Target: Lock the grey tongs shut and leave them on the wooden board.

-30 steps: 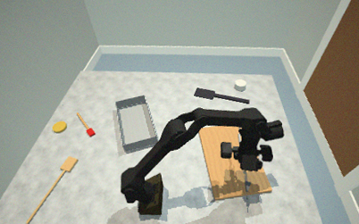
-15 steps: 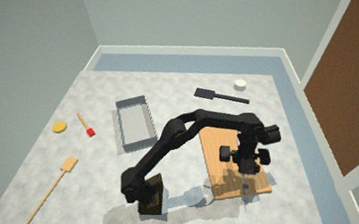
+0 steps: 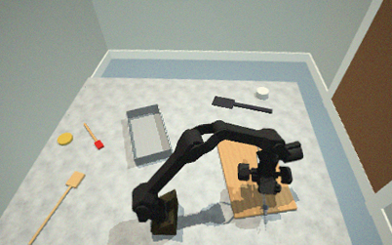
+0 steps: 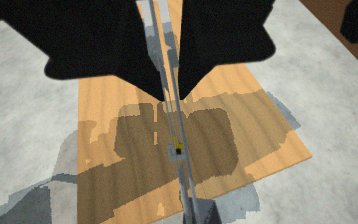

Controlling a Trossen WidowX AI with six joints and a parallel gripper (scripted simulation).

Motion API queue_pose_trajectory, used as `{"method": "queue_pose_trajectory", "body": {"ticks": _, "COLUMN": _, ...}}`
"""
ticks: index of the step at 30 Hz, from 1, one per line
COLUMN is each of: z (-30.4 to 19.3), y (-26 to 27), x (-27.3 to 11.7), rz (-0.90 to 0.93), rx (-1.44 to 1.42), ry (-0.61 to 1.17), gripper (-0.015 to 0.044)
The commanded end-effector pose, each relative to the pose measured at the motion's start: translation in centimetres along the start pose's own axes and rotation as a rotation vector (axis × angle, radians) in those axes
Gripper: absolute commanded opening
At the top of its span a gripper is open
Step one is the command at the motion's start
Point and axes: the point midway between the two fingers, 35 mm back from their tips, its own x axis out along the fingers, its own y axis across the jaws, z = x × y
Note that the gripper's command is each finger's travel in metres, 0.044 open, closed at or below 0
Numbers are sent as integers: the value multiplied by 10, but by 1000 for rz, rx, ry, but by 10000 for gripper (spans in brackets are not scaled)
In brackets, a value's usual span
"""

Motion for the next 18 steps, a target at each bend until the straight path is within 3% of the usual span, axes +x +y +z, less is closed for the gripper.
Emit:
{"method": "queue_pose_trajectory", "body": {"ticks": 1, "z": 0, "y": -1, "x": 3, "rz": -2, "rx": 5, "ry": 3, "gripper": -150}}
{"method": "queue_pose_trajectory", "body": {"ticks": 2, "z": 0, "y": -1, "x": 3, "rz": -2, "rx": 5, "ry": 3, "gripper": -150}}
{"method": "queue_pose_trajectory", "body": {"ticks": 18, "z": 0, "y": 0, "x": 1, "rz": -1, "rx": 0, "ry": 0, "gripper": 270}}
